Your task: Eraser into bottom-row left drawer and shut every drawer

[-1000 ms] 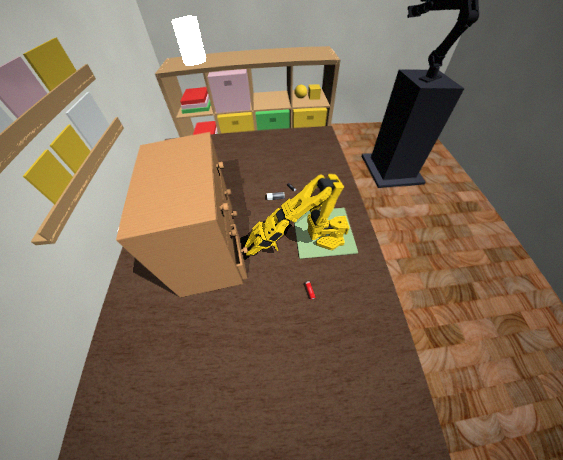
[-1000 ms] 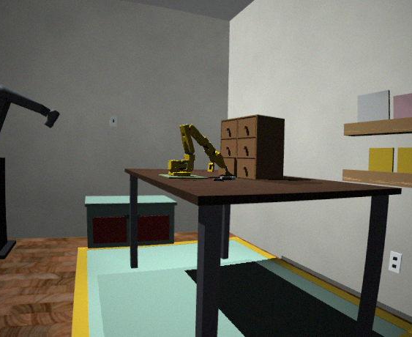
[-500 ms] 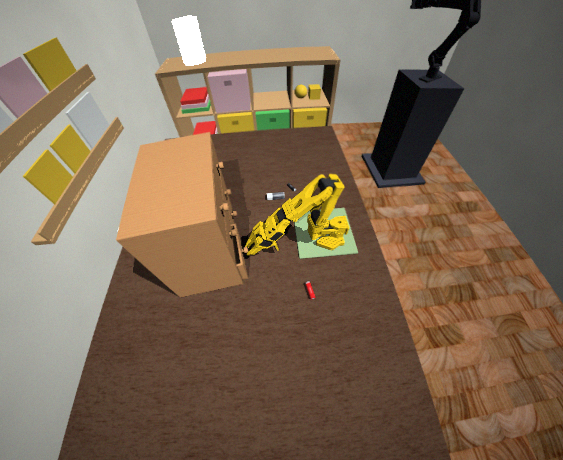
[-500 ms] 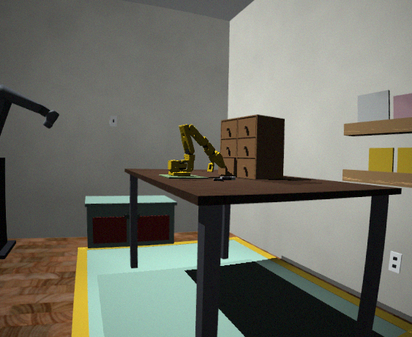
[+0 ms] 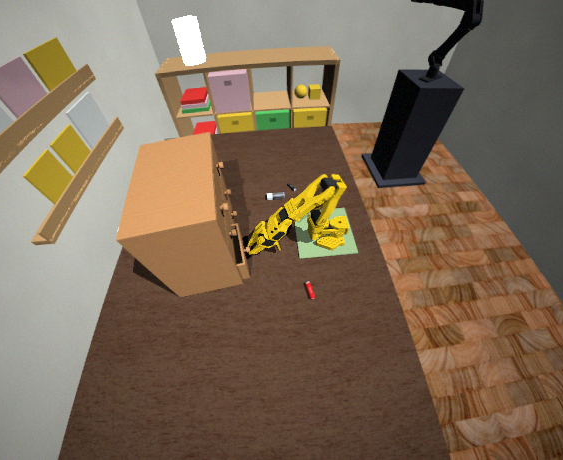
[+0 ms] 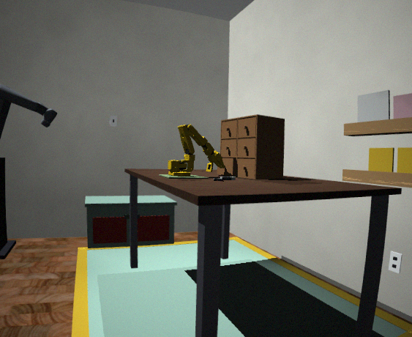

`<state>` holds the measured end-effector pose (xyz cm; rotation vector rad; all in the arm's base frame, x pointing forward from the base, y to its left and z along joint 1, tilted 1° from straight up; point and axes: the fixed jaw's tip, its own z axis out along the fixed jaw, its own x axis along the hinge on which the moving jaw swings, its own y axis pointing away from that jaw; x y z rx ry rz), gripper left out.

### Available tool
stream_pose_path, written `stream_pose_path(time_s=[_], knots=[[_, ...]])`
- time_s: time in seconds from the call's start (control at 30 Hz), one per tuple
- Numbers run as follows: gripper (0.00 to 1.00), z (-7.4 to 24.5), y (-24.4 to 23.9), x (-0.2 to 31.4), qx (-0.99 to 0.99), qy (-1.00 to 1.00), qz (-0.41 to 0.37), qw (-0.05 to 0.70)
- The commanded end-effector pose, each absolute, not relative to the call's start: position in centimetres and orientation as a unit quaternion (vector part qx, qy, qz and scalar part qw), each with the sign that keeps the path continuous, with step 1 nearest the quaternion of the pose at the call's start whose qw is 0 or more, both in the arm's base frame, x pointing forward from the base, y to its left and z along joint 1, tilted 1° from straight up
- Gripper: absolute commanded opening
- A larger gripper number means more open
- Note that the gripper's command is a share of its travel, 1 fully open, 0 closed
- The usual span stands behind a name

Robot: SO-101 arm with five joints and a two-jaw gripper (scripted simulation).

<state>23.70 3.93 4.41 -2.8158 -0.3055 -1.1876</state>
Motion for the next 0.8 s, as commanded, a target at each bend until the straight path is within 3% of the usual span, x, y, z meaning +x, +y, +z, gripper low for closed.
stream_pose_path(time_s=[0.0,0.77], knots=[[0.0,4.86,3.86,23.48,-0.913,-0.093,-0.395,0.038],[0.0,4.85,3.82,23.14,-0.913,-0.094,-0.395,0.038]])
